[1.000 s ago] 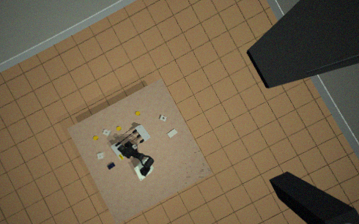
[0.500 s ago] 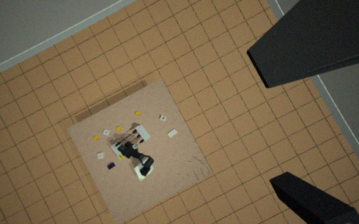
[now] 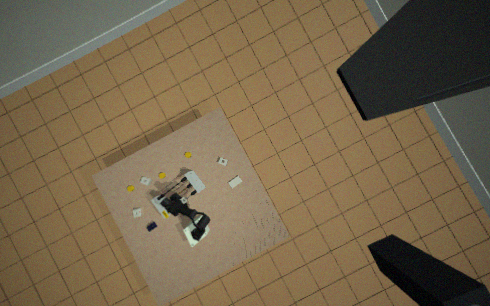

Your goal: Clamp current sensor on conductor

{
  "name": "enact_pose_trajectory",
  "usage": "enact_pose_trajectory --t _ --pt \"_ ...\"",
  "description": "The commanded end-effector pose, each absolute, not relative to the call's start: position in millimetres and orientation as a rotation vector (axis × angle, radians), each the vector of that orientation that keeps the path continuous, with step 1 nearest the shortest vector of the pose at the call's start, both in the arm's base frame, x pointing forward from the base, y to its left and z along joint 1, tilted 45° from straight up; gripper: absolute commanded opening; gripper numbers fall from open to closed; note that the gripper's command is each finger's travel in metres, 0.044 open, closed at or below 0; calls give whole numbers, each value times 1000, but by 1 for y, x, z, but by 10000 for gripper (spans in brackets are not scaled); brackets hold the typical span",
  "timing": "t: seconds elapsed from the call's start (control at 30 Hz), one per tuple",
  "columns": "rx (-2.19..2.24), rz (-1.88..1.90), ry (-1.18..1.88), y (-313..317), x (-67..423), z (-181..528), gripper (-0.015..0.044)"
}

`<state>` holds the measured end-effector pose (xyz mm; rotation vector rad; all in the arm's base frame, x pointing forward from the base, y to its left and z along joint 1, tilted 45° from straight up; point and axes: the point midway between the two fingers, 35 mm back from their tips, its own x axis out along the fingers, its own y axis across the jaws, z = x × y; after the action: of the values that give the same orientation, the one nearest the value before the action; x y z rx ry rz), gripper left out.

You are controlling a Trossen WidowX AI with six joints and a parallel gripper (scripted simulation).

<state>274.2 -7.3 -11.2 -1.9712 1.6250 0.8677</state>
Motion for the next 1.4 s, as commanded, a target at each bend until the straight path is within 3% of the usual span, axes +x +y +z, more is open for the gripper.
enact_pose_trajectory --t 0.0,0.97,1.2,1.37 --pt "-1970 866 1625 -7 274 -11 262" --pt "-1970 866 1625 -7 274 -11 262" --pt "-1970 866 1625 -7 274 -11 440" --pt "-1970 866 1625 -7 274 -11 440"
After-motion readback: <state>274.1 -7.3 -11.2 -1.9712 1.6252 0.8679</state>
